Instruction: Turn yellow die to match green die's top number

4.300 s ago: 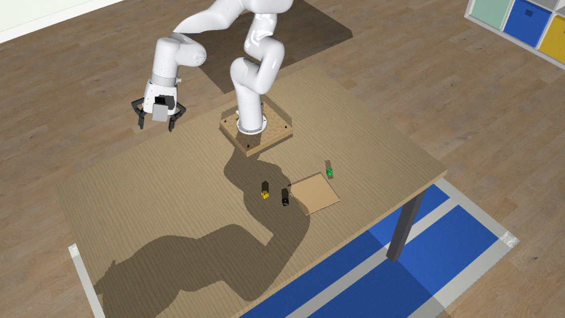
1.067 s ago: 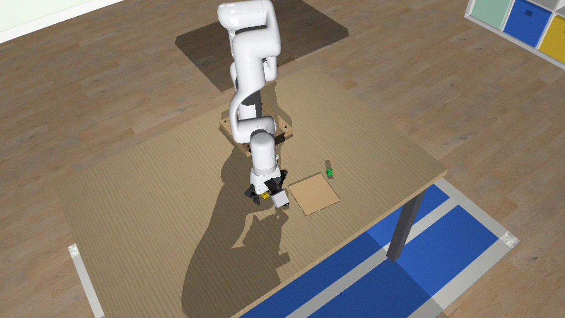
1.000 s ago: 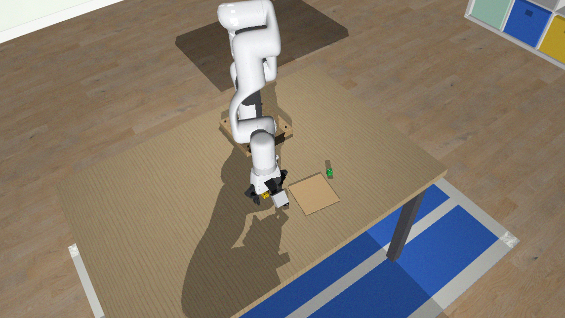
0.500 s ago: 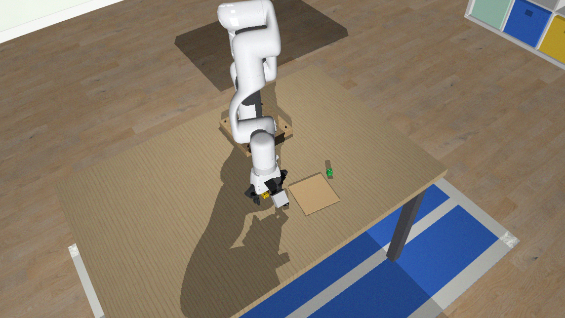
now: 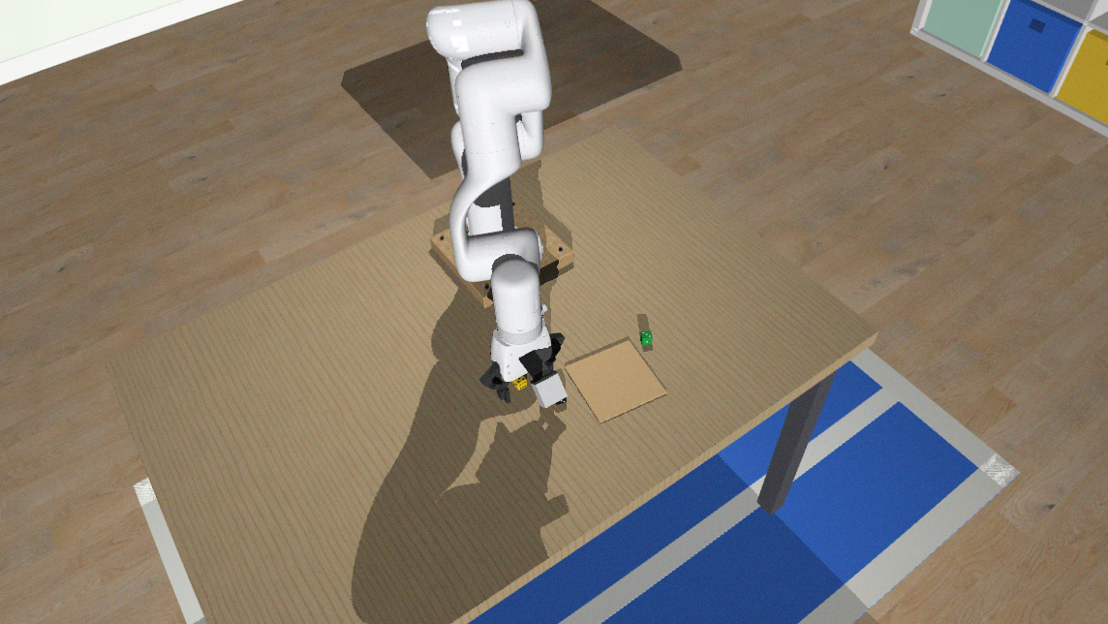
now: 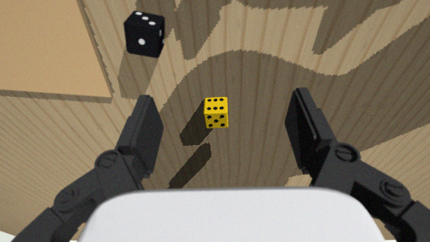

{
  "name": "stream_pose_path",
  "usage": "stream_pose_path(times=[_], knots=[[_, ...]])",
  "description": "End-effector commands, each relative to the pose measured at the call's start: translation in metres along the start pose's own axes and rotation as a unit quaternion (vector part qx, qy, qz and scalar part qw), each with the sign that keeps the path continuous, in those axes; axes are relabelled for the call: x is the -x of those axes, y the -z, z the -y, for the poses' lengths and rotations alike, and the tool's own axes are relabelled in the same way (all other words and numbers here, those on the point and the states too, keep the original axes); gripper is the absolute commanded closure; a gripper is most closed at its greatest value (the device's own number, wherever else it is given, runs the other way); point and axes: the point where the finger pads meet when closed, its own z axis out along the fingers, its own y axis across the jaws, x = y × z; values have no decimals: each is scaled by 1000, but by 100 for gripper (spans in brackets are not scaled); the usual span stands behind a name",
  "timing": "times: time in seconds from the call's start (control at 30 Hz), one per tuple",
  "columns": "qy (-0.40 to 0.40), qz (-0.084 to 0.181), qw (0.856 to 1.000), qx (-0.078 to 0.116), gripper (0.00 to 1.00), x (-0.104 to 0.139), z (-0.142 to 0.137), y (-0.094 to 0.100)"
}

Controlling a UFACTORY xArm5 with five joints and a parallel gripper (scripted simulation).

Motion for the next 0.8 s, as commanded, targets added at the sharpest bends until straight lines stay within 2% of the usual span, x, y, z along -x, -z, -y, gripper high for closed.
stream_pose_path(times=[0.0,0.1,0.47,0.77], knots=[[0,-2,1000,1,0,-9,4,1],[0,-2,1000,1,0,-12,6,1],[0,-1,1000,1,0,-65,36,1],[0,-1,1000,1,0,-71,39,0]])
